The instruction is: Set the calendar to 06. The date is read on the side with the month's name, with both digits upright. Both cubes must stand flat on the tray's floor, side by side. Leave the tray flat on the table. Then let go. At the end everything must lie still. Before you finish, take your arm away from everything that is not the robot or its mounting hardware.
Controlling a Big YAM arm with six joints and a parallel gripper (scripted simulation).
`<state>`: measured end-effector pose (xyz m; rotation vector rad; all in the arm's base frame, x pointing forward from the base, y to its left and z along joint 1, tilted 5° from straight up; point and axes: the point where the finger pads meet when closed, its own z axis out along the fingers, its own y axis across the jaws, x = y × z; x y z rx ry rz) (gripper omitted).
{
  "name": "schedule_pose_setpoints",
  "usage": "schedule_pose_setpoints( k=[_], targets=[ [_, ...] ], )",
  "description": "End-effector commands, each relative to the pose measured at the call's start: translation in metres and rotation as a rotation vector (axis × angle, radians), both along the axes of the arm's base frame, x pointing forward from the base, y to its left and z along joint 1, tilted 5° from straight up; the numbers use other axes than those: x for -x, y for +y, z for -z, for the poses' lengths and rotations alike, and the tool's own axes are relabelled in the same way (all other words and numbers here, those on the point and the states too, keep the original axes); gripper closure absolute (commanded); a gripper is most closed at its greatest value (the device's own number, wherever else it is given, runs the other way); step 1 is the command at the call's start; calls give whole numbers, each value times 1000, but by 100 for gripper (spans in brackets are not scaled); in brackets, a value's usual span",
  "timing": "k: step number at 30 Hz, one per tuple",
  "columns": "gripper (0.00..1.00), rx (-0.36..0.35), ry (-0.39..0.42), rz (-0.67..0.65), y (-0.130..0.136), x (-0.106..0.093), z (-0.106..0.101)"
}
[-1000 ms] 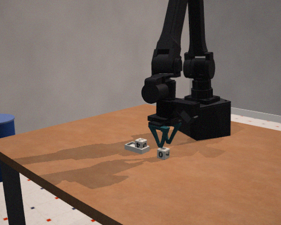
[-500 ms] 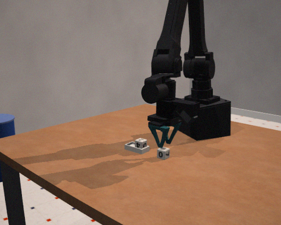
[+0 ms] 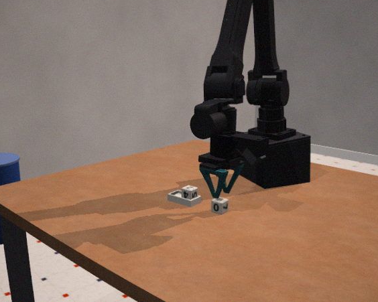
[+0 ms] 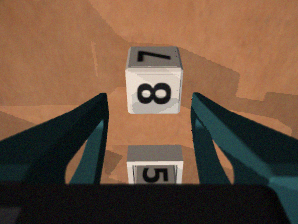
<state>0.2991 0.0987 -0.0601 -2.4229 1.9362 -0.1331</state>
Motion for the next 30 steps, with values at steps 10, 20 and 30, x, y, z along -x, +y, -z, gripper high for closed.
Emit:
schedule_pose_setpoints(
  k=[10,20,30],
  targets=[
    [55,-13,-31,1,2,-20,-3],
    [55,-13,-32,1,3,-21,-3],
    [55,-13,-30,1,3,-23,-4]
  ],
)
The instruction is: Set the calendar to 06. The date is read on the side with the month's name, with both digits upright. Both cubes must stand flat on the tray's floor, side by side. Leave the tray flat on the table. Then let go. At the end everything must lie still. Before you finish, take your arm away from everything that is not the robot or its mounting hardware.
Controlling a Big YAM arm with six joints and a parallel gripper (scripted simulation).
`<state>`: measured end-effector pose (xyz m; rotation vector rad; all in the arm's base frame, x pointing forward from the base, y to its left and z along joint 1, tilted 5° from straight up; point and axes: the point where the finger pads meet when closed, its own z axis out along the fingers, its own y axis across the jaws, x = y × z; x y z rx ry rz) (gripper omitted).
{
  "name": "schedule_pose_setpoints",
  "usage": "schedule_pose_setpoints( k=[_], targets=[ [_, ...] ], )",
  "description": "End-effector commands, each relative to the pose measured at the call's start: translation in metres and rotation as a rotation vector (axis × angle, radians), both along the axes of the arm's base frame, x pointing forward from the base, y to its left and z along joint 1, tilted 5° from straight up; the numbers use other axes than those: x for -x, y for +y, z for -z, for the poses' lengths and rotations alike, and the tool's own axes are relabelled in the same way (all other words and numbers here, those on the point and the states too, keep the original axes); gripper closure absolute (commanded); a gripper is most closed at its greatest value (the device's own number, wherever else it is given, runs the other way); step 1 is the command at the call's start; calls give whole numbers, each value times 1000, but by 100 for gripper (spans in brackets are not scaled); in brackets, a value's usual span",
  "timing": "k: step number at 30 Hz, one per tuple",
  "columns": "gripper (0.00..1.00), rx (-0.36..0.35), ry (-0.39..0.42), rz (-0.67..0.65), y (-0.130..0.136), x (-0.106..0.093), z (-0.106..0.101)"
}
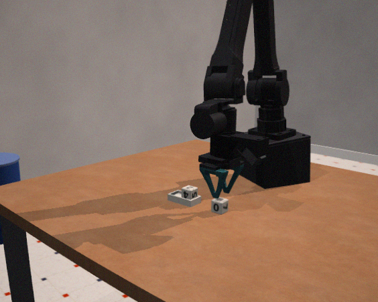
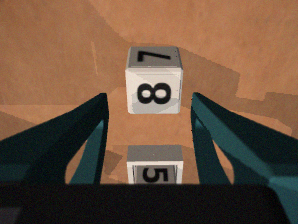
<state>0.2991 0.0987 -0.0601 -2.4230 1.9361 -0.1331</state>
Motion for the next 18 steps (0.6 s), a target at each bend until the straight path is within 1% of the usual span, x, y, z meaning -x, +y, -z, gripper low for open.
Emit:
schedule_pose_setpoints(
  k=[1,18],
  targets=[
    [55,-13,-29,1,3,-23,-4],
    [55,-11,-24,1,3,-20,-3]
  ],
)
